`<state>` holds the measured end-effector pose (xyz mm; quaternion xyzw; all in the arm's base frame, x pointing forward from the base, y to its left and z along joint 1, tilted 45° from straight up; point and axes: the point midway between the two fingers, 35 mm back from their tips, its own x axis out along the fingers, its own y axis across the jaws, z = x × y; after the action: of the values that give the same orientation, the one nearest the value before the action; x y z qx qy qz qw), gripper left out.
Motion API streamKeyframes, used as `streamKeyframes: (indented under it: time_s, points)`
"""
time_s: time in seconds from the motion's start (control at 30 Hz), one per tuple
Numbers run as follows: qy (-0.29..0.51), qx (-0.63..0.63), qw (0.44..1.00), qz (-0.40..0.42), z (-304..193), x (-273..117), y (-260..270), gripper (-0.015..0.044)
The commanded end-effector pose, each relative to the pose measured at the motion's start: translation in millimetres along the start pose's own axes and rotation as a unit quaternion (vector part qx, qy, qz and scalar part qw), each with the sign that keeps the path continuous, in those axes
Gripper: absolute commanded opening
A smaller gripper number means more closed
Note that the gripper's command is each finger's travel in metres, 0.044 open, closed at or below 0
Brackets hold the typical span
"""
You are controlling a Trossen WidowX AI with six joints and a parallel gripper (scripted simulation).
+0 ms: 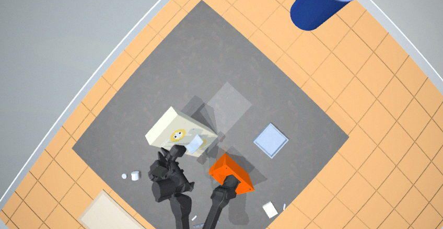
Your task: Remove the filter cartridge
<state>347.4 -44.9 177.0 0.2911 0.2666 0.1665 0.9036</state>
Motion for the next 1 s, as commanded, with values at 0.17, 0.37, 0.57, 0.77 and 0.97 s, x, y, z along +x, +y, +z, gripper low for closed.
streamKeyframes:
  time_s: [0.17, 0.37, 0.57, 0.77, 0.97]
  points:
    - [-0.006, 0.191, 0.982, -0.012, -72.0, -32.7, -68.7, 0.0101]
    - [-0.006, 0.195, 0.981, -0.012, -73.4, -33.1, -69.6, 0.0101]
    - [-0.005, 0.194, 0.981, -0.013, -73.1, -24.9, -70.9, 0.0101]
    - [-0.004, 0.194, 0.981, -0.013, -72.8, -15.2, -71.9, 0.0101]
    - [-0.004, 0.193, 0.981, -0.014, -72.6, -5.5, -72.3, 0.0101]
